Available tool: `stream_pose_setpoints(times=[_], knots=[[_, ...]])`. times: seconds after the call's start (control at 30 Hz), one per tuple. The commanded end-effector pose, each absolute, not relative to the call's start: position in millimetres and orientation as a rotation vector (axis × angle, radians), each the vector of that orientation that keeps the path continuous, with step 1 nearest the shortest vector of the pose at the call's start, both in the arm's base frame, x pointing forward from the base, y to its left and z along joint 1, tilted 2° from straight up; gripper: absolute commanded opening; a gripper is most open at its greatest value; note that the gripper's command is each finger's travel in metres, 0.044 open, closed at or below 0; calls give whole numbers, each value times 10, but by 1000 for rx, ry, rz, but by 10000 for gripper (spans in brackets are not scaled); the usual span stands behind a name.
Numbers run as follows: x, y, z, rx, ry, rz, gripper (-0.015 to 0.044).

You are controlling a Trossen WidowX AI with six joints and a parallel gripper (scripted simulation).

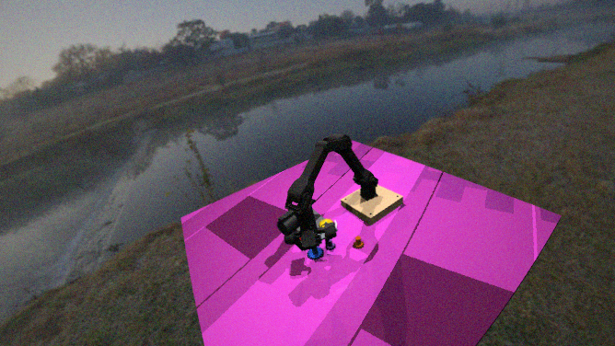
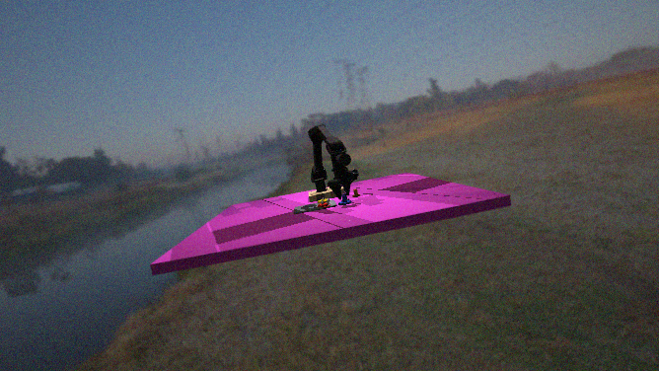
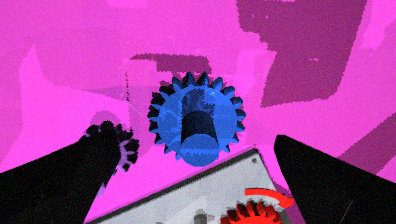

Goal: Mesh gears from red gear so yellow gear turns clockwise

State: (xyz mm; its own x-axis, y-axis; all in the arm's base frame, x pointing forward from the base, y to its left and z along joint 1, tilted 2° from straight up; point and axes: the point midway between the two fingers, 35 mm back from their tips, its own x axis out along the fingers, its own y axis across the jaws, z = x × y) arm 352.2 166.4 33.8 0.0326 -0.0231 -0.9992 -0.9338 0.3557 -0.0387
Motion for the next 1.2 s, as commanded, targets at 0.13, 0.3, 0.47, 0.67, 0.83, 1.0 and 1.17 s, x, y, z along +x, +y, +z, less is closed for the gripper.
stream_pose_setpoints(times=[0.13, 0.3, 0.47, 0.67, 0.83, 1.0, 1.17], knots=[[3521, 1651, 307, -973, 1346, 902, 361], [3521, 1651, 307, -973, 1346, 902, 230], [3521, 1651, 307, -973, 1346, 902, 99], [3521, 1651, 307, -973, 1346, 902, 39], [3524, 1653, 321, -973, 1346, 902, 0], [3542, 1669, 422, -973, 1346, 902, 0], [3558, 1683, 528, -973, 1346, 902, 0]])
